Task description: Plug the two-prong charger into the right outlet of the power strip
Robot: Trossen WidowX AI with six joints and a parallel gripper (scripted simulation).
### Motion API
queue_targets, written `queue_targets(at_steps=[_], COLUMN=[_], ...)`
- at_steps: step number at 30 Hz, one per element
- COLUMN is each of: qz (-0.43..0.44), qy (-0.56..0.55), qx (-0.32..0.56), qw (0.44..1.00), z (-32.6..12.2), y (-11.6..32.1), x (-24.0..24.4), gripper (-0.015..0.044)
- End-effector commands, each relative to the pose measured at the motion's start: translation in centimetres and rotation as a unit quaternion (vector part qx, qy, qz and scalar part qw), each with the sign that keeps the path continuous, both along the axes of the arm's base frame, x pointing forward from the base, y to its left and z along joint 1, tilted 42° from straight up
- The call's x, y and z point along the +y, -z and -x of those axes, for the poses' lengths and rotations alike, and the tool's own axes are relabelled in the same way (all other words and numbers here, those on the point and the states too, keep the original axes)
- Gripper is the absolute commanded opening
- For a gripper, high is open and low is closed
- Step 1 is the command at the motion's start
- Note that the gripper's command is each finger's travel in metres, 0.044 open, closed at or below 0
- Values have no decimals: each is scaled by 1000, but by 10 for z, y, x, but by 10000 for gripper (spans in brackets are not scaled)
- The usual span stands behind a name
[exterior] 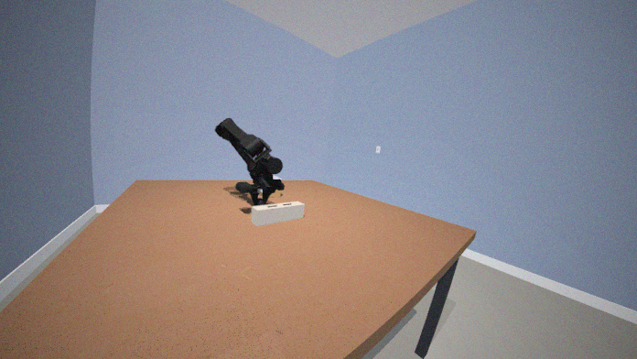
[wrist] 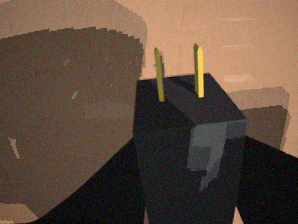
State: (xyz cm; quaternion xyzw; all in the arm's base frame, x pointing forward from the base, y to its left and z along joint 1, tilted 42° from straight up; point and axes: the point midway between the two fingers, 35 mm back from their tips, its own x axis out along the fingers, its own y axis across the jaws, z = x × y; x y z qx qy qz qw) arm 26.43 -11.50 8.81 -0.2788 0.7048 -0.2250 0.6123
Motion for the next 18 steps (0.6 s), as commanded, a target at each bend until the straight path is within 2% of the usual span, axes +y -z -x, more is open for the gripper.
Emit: queue_targets(at_steps=[1, 18], qz=[3, 5], qy=[3, 12], qx=[1, -6], qw=[1000, 1000], z=[-4, -23], y=[1, 0], x=[-1, -4], gripper=[0, 0])
